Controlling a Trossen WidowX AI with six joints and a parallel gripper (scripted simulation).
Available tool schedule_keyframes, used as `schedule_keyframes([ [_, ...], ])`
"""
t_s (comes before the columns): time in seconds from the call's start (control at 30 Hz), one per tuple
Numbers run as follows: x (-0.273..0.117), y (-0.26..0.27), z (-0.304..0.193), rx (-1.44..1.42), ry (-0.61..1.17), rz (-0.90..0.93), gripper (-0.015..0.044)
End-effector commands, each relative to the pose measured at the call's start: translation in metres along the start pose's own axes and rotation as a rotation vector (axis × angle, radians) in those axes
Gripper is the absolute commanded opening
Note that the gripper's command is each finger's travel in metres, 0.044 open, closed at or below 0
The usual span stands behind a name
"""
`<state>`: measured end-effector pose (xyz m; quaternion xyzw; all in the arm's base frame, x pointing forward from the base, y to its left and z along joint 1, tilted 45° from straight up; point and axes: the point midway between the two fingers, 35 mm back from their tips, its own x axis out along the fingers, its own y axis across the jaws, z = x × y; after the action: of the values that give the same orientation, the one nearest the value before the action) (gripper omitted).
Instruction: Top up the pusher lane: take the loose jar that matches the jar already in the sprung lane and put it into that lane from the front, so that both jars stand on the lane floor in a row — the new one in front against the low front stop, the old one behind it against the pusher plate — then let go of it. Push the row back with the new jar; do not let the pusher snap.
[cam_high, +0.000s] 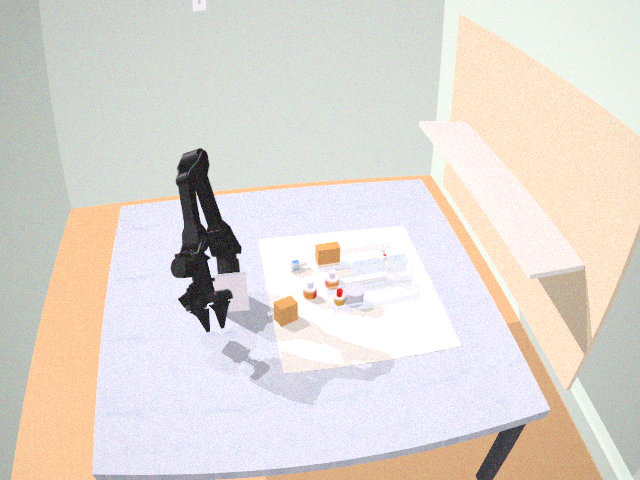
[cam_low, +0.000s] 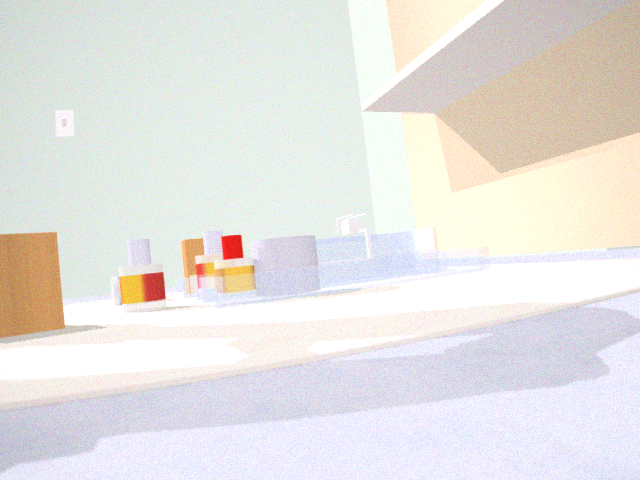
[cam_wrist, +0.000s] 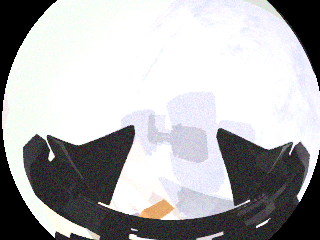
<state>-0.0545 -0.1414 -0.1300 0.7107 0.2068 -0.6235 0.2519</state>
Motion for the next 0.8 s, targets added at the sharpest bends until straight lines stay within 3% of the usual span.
schedule_keyframes([
  [0.0,0.000,0.002,0.000,-0.013,0.004,0.001,0.0426],
  [0.33,-0.007,0.089,-0.050,-0.744,0.220,0.053,0.0440],
  [0.77,-0.044,0.145,-0.198,-1.667,0.601,0.118,0.0440],
])
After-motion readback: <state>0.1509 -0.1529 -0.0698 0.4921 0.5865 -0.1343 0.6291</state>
